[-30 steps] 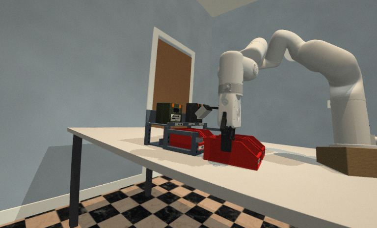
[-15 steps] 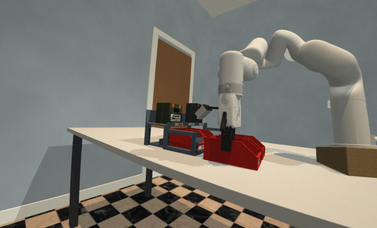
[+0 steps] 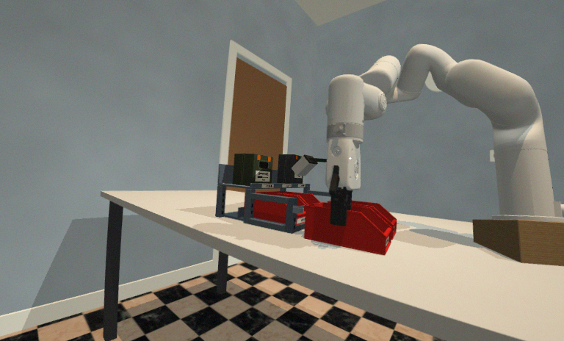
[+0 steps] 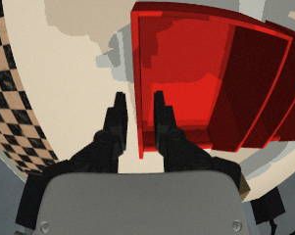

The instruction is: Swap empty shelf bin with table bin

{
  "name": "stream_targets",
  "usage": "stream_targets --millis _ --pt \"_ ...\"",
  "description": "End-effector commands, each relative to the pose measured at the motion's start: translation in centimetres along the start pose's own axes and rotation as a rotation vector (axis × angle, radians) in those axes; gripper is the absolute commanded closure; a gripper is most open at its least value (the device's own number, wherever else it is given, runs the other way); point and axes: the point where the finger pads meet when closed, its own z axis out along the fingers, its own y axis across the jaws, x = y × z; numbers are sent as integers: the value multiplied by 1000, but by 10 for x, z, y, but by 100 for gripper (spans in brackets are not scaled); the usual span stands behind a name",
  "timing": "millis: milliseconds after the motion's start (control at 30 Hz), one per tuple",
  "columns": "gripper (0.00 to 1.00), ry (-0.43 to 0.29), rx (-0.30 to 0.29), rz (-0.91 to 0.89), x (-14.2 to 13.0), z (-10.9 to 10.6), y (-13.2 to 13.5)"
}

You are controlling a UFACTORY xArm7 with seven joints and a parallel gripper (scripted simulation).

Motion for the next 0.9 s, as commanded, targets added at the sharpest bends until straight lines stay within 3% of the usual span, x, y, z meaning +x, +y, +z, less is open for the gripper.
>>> stream_targets --millis 0,867 --pt "74 3 2 -1 1 -4 -1" --pt "74 3 2 -1 1 -34 -1"
